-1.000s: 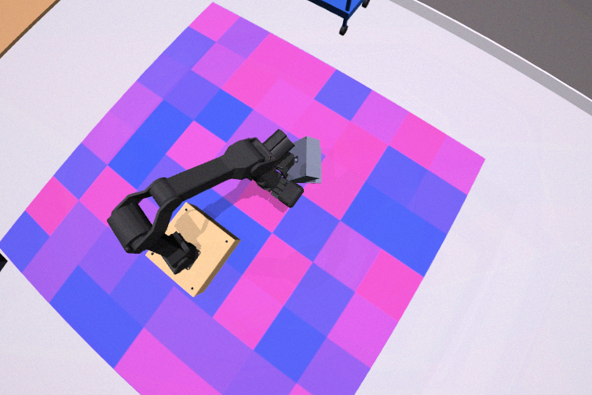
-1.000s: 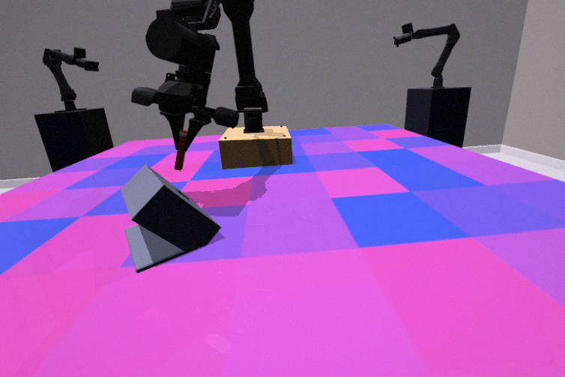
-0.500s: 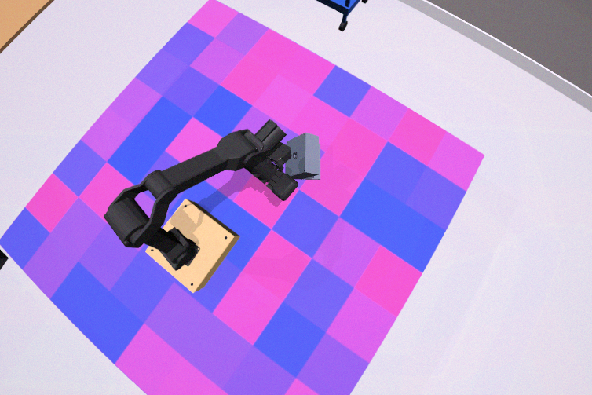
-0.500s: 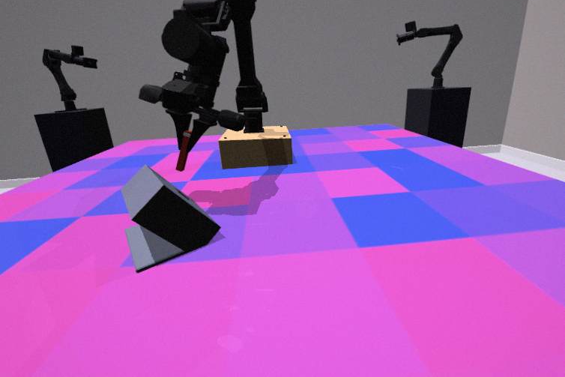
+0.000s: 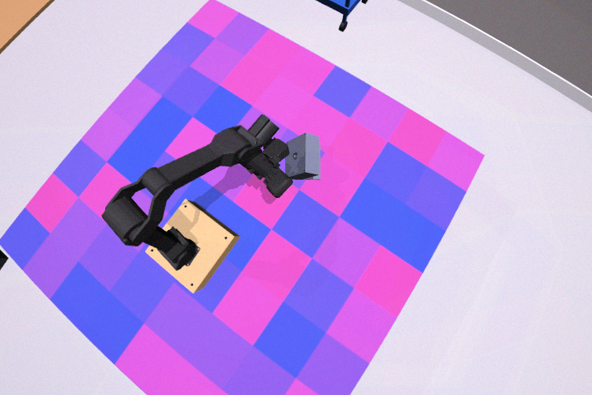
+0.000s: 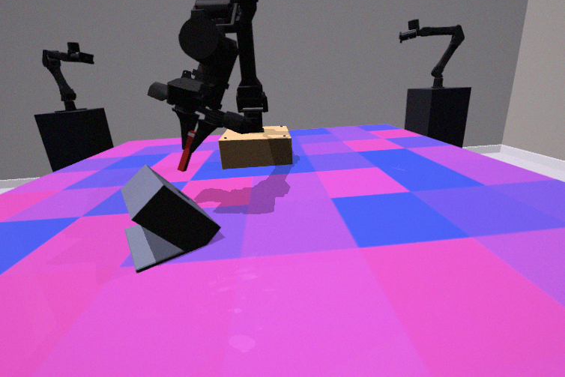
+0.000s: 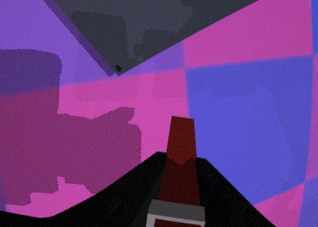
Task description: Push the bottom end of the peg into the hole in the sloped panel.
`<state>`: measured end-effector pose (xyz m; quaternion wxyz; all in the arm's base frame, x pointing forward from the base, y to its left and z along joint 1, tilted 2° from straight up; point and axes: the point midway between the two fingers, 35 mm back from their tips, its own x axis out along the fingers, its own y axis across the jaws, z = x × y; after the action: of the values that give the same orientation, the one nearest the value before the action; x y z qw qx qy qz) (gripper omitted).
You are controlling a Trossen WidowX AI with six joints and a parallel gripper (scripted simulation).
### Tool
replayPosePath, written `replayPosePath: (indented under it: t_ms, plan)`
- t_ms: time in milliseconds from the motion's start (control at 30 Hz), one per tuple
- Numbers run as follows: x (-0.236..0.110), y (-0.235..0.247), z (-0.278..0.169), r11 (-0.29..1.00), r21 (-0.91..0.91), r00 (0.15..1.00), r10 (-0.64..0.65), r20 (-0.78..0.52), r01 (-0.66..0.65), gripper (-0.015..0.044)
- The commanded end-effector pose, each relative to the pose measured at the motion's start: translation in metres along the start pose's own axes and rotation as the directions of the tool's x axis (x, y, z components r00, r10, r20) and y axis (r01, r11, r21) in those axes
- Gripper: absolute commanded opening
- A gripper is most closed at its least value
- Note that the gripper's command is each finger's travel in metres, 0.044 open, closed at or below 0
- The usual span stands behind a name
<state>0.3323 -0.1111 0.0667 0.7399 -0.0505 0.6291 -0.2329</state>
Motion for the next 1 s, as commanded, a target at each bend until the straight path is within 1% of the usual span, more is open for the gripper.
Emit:
replayPosePath:
  t_ms: [0, 967]
  plan:
    - [-0.003, 0.002, 0.002, 0.999, 0.031, 1.0, -0.016, 0.018, 0.015, 0.0]
    - [-0.014, 0.025, 0.01, 0.968, 0.24, 0.988, -0.098, 0.12, 0.067, 0.0]
